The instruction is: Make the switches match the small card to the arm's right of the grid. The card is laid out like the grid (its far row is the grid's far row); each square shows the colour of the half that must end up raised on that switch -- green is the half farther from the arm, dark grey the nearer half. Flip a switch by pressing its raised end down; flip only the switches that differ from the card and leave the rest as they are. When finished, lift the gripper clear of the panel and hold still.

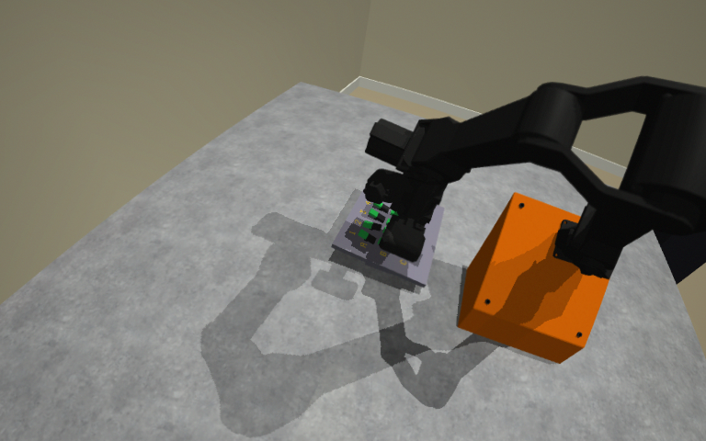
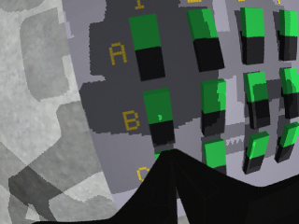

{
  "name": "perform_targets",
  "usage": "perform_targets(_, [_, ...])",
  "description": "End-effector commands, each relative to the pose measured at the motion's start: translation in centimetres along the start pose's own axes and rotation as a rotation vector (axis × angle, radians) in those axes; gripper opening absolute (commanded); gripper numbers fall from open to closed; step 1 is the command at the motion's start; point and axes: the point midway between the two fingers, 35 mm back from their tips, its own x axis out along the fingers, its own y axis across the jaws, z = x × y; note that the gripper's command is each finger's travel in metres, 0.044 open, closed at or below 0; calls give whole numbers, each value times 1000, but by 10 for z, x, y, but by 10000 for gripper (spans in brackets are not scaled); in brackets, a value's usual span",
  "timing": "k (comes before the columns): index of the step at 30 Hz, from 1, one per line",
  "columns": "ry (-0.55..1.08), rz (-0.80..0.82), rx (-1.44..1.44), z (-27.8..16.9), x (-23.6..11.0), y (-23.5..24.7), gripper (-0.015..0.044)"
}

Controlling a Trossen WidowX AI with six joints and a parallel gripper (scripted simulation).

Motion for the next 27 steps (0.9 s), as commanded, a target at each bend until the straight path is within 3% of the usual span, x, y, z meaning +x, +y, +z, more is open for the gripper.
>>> perform_targets(1, [-14, -3, -10, 7, -43, 0, 0])
perform_targets(7, [-12, -2, -10, 7, -52, -2, 0])
perform_targets(15, [-13, -7, -11, 8, -53, -93, 0])
perform_targets(20, [-14, -7, -11, 8, -51, -96, 0])
perform_targets(24, [-37, -5, -11, 7, -20, -95, 0])
perform_targets(27, [-39, -5, -11, 7, -18, -95, 0])
